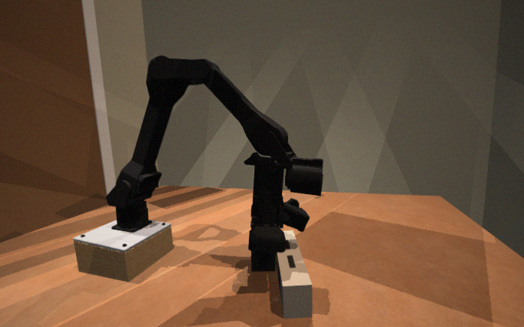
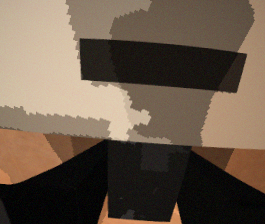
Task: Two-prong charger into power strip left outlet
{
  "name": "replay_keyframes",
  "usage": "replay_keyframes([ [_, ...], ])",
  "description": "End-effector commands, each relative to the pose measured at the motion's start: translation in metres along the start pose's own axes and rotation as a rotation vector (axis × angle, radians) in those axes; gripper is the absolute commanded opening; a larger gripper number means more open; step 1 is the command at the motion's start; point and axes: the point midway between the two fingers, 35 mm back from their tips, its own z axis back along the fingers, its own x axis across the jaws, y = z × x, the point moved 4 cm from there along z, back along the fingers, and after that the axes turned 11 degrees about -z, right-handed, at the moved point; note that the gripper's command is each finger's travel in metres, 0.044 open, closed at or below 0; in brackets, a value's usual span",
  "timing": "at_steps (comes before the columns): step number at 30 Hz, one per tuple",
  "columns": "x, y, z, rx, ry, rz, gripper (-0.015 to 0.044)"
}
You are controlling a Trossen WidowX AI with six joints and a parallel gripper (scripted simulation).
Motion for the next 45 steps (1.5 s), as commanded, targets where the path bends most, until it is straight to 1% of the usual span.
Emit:
replay_keyframes([
  [1, 0.0035, -0.0128, 0.0021, -0.039, -0.006, 0.005, 0.0000],
  [45, 0.0026, -0.0084, 0.0005, -0.039, -0.006, 0.005, 0.0000],
])
